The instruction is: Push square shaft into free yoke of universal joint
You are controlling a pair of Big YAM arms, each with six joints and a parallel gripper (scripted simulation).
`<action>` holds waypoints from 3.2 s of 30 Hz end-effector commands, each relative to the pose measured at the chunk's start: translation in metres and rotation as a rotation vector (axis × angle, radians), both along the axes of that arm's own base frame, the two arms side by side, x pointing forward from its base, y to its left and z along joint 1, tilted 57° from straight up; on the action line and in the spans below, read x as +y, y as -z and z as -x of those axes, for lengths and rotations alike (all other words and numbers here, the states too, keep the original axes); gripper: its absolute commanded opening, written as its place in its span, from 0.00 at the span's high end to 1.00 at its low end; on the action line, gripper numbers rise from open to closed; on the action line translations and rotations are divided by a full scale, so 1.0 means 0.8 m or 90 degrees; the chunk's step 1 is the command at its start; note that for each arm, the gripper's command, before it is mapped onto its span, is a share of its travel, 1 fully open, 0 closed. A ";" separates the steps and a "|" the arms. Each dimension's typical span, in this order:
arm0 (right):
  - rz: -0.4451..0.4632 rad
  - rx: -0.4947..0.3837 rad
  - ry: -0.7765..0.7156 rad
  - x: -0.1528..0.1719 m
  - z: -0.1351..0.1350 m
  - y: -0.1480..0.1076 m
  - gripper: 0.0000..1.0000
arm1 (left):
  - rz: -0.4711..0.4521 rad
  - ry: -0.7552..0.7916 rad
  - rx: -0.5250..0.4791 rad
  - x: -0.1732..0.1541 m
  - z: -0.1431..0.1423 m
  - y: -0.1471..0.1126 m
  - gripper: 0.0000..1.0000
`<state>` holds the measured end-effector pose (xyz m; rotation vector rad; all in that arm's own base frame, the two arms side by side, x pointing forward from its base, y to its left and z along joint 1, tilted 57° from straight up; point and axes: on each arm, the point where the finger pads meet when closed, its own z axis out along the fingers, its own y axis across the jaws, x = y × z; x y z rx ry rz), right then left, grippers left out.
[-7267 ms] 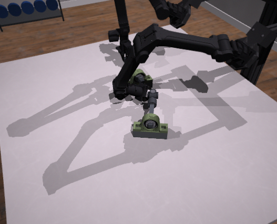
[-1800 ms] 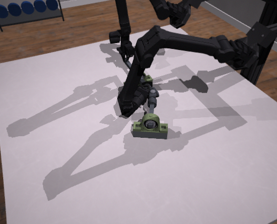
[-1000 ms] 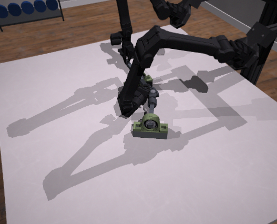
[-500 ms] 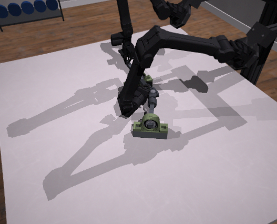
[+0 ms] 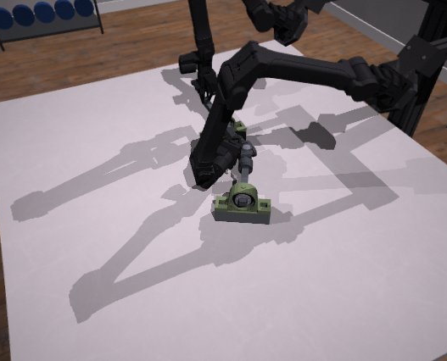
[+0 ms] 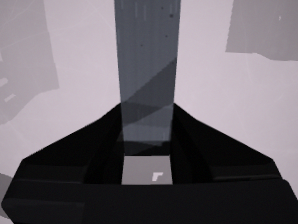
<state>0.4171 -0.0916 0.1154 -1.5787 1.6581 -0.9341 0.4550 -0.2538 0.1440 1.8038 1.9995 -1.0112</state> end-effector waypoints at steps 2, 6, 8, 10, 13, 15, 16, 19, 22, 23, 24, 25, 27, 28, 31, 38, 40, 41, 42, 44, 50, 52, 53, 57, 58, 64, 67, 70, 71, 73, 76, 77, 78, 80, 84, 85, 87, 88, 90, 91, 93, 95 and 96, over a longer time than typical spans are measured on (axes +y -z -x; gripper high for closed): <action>-0.003 0.003 0.000 -0.005 -0.003 0.004 0.81 | 0.003 0.003 -0.010 0.000 -0.002 -0.006 0.53; 0.002 0.009 -0.001 -0.007 -0.001 -0.002 0.81 | 0.003 0.003 -0.010 0.000 -0.002 -0.006 0.53; 0.002 0.013 0.001 -0.008 -0.001 -0.002 0.81 | 0.003 0.003 -0.010 0.000 -0.002 -0.006 0.53; 0.001 0.013 0.001 -0.008 -0.001 -0.002 0.81 | 0.003 0.003 -0.010 0.000 -0.002 -0.006 0.53; 0.000 0.013 0.002 -0.008 -0.001 -0.002 0.81 | 0.003 0.003 -0.010 0.000 -0.002 -0.006 0.53; 0.000 0.013 0.002 -0.008 -0.001 -0.002 0.81 | 0.003 0.003 -0.010 0.000 -0.002 -0.006 0.53; 0.000 0.013 0.002 -0.008 -0.001 -0.002 0.81 | 0.003 0.003 -0.010 0.000 -0.002 -0.006 0.53; -0.008 0.022 -0.005 0.000 -0.002 0.006 0.81 | 0.003 0.003 -0.010 0.000 -0.002 -0.006 0.53; -0.007 0.009 -0.006 0.010 -0.003 -0.001 0.81 | 0.003 0.003 -0.010 0.000 -0.002 -0.006 0.53; -0.007 0.009 -0.006 0.012 -0.003 -0.001 0.81 | 0.003 0.003 -0.010 0.000 -0.002 -0.006 0.53; -0.007 0.009 -0.006 0.013 -0.004 -0.001 0.81 | 0.003 0.003 -0.010 0.000 -0.002 -0.006 0.53; -0.007 0.009 -0.006 0.014 -0.004 -0.001 0.81 | 0.003 0.003 -0.010 0.000 -0.002 -0.006 0.53; -0.007 0.009 -0.006 0.017 -0.004 -0.001 0.81 | 0.003 0.003 -0.010 0.000 -0.002 -0.006 0.53; -0.007 0.009 -0.006 0.018 -0.004 -0.001 0.81 | 0.003 0.003 -0.010 0.000 -0.002 -0.006 0.53; -0.007 0.007 -0.006 0.022 -0.003 -0.003 0.81 | 0.003 0.003 -0.010 0.000 -0.002 -0.006 0.53; -0.008 0.005 -0.007 0.029 -0.003 -0.004 0.81 | 0.003 0.003 -0.010 0.000 -0.002 -0.006 0.53; -0.007 0.004 -0.007 0.031 -0.003 -0.005 0.81 | 0.003 0.003 -0.010 0.000 -0.002 -0.006 0.53; -0.007 0.004 -0.007 0.032 -0.003 -0.005 0.81 | 0.003 0.003 -0.010 0.000 -0.002 -0.006 0.53; -0.007 0.003 -0.007 0.033 -0.003 -0.005 0.81 | 0.003 0.003 -0.010 0.000 -0.002 -0.006 0.53; -0.007 0.004 -0.007 0.036 -0.003 -0.004 0.81 | 0.003 0.003 -0.010 0.000 -0.002 -0.006 0.53; -0.007 0.004 -0.007 0.043 -0.005 -0.003 0.81 | 0.003 0.003 -0.010 0.000 -0.002 -0.006 0.53; -0.007 0.004 -0.007 0.045 -0.005 -0.003 0.81 | 0.003 0.003 -0.010 0.000 -0.002 -0.006 0.53; -0.007 0.004 -0.007 0.045 -0.005 -0.003 0.81 | 0.003 0.003 -0.010 0.000 -0.002 -0.006 0.53; -0.008 0.004 -0.007 0.050 -0.005 -0.002 0.81 | 0.003 0.003 -0.010 0.000 -0.002 -0.006 0.53; -0.008 0.004 -0.007 0.051 -0.005 -0.002 0.81 | 0.003 0.003 -0.010 0.000 -0.002 -0.006 0.53; -0.008 0.004 -0.007 0.058 -0.006 -0.002 0.81 | 0.003 0.003 -0.010 0.000 -0.002 -0.006 0.53; -0.008 0.004 -0.007 0.062 -0.006 -0.002 0.81 | 0.003 0.003 -0.010 0.000 -0.002 -0.006 0.53; -0.008 0.004 -0.007 0.063 -0.006 -0.003 0.81 | 0.003 0.003 -0.010 0.000 -0.002 -0.006 0.53; -0.008 0.003 -0.008 0.065 -0.007 -0.003 0.81 | 0.003 0.003 -0.010 0.000 -0.002 -0.006 0.53; -0.008 0.003 -0.008 0.067 -0.007 -0.003 0.81 | 0.003 0.003 -0.010 0.000 -0.002 -0.006 0.53; -0.008 0.003 -0.007 0.071 -0.007 -0.003 0.81 | 0.003 0.003 -0.010 0.000 -0.002 -0.006 0.53; -0.008 0.003 -0.007 0.072 -0.007 -0.003 0.81 | 0.003 0.003 -0.010 0.000 -0.002 -0.006 0.53; -0.008 0.003 -0.007 0.073 -0.007 -0.003 0.81 | 0.003 0.003 -0.010 0.000 -0.002 -0.006 0.53; -0.008 0.003 -0.008 0.075 -0.008 -0.003 0.81 | 0.003 0.003 -0.010 0.000 -0.002 -0.006 0.53; -0.008 0.003 -0.008 0.077 -0.008 -0.003 0.81 | 0.003 0.003 -0.010 0.000 -0.002 -0.006 0.53; -0.008 0.003 -0.008 0.077 -0.008 -0.003 0.81 | 0.003 0.003 -0.010 0.000 -0.002 -0.006 0.53; -0.008 0.003 -0.008 0.077 -0.008 -0.003 0.81 | 0.003 0.003 -0.010 0.000 -0.002 -0.006 0.53; -0.010 0.013 -0.009 0.078 -0.007 0.005 0.81 | 0.003 0.003 -0.010 0.000 -0.002 -0.006 0.53; -0.009 0.013 -0.008 0.078 -0.007 0.005 0.81 | 0.003 0.003 -0.010 0.000 -0.002 -0.006 0.53; -0.009 0.013 -0.008 0.079 -0.007 0.005 0.81 | 0.003 0.003 -0.010 0.000 -0.002 -0.006 0.53; -0.009 0.013 -0.008 0.079 -0.008 0.005 0.81 | 0.003 0.003 -0.010 0.000 -0.002 -0.006 0.53; -0.004 0.013 -0.005 0.071 -0.007 0.005 0.81 | 0.003 0.003 -0.010 0.000 -0.002 -0.006 0.53; -0.005 0.013 -0.005 0.068 -0.007 0.005 0.81 | 0.003 0.003 -0.010 0.000 -0.002 -0.006 0.53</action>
